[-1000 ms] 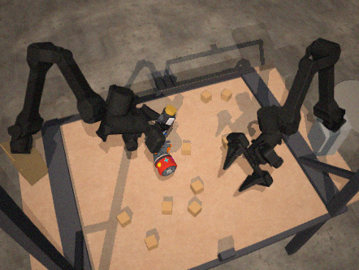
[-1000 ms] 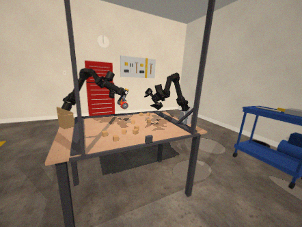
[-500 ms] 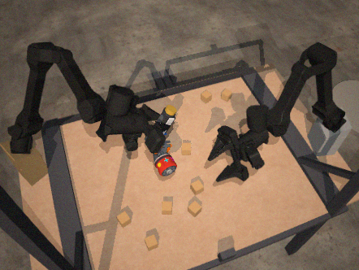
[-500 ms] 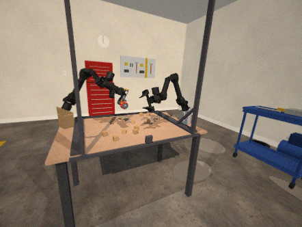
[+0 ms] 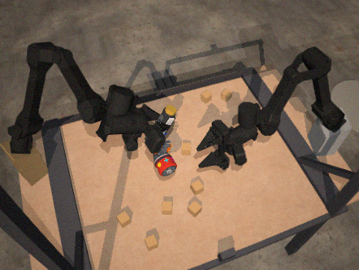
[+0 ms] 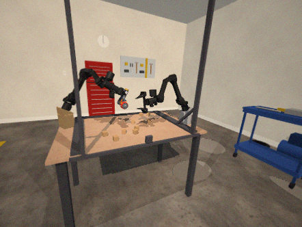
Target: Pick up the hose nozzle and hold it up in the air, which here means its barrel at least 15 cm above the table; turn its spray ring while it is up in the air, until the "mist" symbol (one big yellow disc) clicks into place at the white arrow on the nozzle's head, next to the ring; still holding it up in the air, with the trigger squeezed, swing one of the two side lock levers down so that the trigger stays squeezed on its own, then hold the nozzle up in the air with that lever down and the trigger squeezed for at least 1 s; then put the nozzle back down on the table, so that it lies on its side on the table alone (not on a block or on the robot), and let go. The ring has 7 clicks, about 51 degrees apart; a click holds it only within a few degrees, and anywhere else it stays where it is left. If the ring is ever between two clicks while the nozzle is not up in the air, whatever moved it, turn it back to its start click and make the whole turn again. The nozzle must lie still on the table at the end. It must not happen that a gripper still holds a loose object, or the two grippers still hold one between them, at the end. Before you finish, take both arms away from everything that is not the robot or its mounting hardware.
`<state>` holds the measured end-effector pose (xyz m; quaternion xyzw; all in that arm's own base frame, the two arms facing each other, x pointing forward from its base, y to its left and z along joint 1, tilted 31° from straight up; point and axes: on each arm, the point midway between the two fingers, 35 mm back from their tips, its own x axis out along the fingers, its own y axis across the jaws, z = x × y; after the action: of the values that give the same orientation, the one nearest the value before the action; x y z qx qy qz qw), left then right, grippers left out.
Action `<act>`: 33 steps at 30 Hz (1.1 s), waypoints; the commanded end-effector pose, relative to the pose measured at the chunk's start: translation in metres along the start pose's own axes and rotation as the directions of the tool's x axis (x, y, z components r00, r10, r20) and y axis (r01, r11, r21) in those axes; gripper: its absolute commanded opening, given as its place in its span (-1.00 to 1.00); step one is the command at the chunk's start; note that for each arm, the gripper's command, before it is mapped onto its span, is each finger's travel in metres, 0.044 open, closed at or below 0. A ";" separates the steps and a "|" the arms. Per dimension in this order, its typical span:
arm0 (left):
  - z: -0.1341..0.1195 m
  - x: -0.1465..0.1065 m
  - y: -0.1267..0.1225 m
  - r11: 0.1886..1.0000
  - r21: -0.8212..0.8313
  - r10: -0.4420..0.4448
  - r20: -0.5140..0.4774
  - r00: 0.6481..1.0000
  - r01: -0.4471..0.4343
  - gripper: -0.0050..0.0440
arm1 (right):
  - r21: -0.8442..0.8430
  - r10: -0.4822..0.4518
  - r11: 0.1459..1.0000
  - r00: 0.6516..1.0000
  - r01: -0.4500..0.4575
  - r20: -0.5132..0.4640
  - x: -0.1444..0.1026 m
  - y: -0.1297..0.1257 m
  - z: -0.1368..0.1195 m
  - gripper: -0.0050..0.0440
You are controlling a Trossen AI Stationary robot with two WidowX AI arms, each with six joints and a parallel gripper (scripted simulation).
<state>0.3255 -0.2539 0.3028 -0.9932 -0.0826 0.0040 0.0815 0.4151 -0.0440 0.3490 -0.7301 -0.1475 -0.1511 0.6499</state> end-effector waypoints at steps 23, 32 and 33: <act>-0.014 -0.002 -0.005 0.999 -0.047 0.002 -0.019 1.000 -0.002 -0.12 | -0.143 -0.051 0.989 0.997 0.043 -0.049 0.018 -0.009 -0.029 0.87; -0.014 -0.002 -0.005 0.999 -0.047 0.002 -0.019 1.000 -0.002 -0.12 | -0.144 -0.051 0.989 0.997 0.043 -0.051 0.033 -0.010 -0.030 0.87; -0.014 -0.002 -0.005 0.999 -0.047 0.002 -0.019 1.000 -0.002 -0.12 | -0.144 -0.051 0.989 0.997 0.043 -0.051 0.035 -0.010 -0.030 0.87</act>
<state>0.3255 -0.2539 0.3028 -0.9932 -0.0826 0.0040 0.0815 0.4414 -0.0727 0.3596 -0.7674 -0.1268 -0.1841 0.6010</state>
